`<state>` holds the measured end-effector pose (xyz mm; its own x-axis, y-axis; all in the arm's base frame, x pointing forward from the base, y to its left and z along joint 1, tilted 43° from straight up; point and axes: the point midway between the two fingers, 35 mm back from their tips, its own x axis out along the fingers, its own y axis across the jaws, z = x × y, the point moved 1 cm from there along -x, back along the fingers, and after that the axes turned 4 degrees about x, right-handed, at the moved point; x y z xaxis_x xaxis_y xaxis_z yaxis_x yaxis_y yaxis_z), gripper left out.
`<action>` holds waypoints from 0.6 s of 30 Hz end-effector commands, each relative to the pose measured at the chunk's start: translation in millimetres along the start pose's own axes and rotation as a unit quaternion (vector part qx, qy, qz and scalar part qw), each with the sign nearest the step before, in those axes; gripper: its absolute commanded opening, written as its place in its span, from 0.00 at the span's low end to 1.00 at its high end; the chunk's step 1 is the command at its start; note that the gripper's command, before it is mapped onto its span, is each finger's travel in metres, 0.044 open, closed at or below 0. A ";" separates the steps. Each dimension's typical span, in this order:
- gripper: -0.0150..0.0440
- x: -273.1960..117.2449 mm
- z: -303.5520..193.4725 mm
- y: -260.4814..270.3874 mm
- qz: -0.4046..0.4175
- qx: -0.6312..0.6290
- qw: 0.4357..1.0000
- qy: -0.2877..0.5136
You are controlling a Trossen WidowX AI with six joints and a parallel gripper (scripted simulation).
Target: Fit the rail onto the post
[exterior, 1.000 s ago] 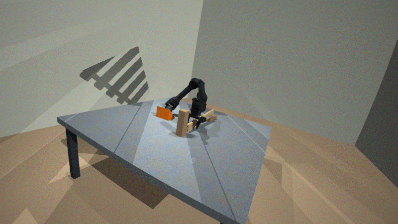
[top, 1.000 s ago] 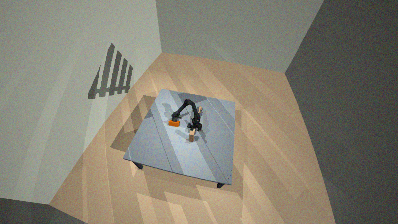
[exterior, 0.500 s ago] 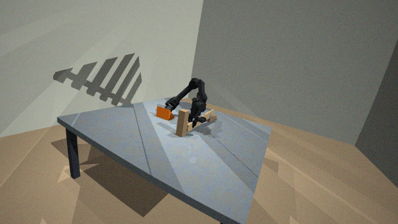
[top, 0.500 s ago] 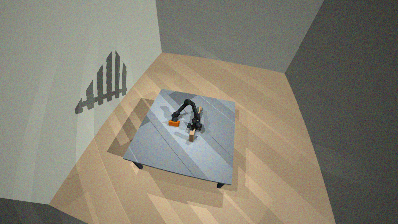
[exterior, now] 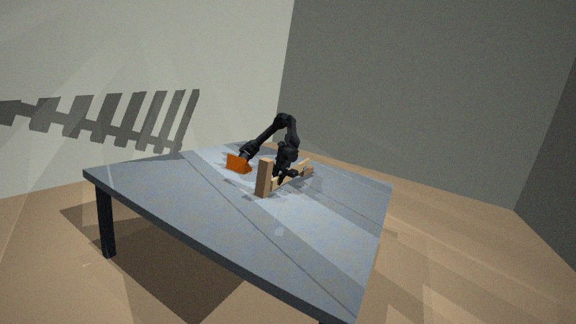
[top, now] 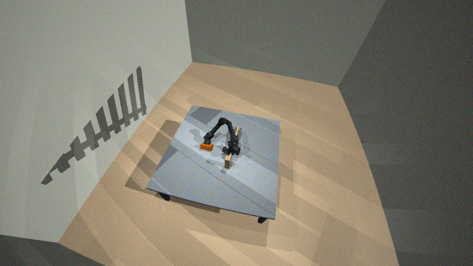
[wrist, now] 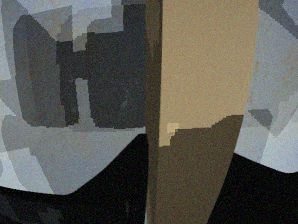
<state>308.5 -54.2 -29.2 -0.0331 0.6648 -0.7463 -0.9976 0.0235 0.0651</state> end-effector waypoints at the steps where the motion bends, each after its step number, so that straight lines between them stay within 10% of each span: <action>1: 0.25 -0.2 -0.1 0.2 0.000 0.002 1.000 -0.003; 18: 0.25 -9.6 -0.3 -1.4 0.000 0.002 1.000 -0.002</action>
<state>306.2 -57.0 -25.7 -0.0458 0.6673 -0.7434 -0.9964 0.0226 0.0817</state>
